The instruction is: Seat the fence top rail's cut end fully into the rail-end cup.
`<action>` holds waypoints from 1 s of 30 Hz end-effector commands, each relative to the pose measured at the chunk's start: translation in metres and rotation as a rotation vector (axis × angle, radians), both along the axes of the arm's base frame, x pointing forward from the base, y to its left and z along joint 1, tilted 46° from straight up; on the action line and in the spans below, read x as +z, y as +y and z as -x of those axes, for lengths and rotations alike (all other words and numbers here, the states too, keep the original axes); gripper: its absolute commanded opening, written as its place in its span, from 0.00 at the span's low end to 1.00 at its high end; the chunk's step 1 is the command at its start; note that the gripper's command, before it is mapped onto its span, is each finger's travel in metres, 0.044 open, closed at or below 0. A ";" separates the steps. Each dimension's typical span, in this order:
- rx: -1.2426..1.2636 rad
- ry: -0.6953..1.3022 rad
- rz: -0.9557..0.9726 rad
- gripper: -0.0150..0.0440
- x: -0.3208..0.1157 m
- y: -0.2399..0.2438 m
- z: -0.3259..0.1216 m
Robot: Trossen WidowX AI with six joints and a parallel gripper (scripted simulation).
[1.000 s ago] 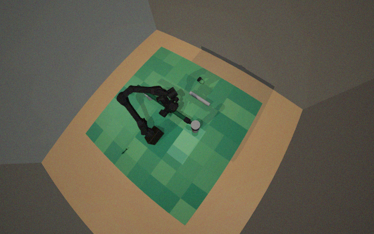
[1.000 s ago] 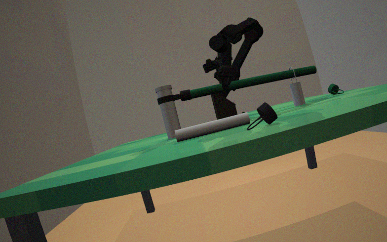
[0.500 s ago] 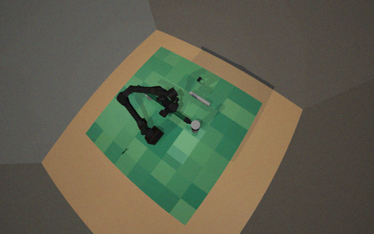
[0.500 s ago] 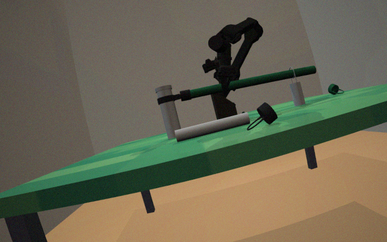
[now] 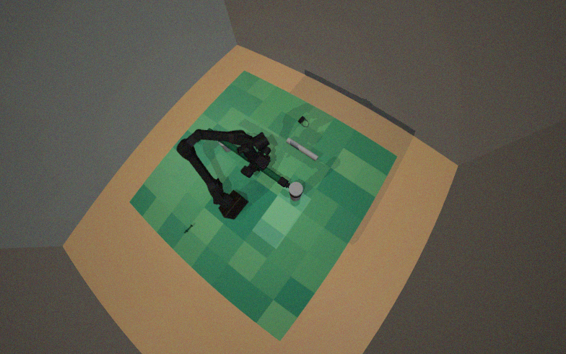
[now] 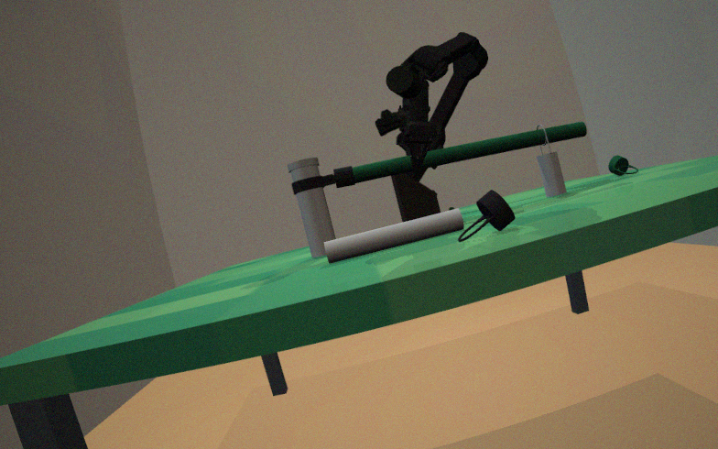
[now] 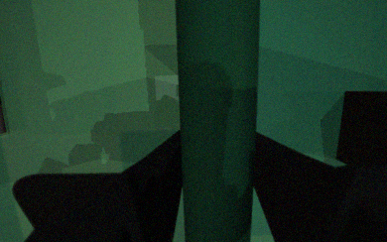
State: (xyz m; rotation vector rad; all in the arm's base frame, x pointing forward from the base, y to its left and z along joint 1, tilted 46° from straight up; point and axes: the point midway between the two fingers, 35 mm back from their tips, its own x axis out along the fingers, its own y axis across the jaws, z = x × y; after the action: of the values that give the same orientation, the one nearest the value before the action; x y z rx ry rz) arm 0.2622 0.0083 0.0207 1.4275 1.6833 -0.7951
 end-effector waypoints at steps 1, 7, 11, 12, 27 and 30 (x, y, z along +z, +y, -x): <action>-0.001 -0.001 0.002 0.25 -0.001 -0.003 -0.001; -0.001 -0.001 0.002 0.25 -0.003 -0.005 -0.001; -0.001 -0.002 0.003 0.25 -0.004 -0.007 -0.002; -0.001 -0.002 0.003 0.25 -0.004 -0.008 -0.002; -0.001 -0.002 0.003 0.25 -0.007 -0.015 -0.005; -0.001 -0.002 0.003 0.25 -0.008 -0.016 -0.005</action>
State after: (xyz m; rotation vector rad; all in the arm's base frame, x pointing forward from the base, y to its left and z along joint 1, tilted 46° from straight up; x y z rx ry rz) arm 0.2631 -0.0003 0.0130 1.4285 1.7007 -0.7911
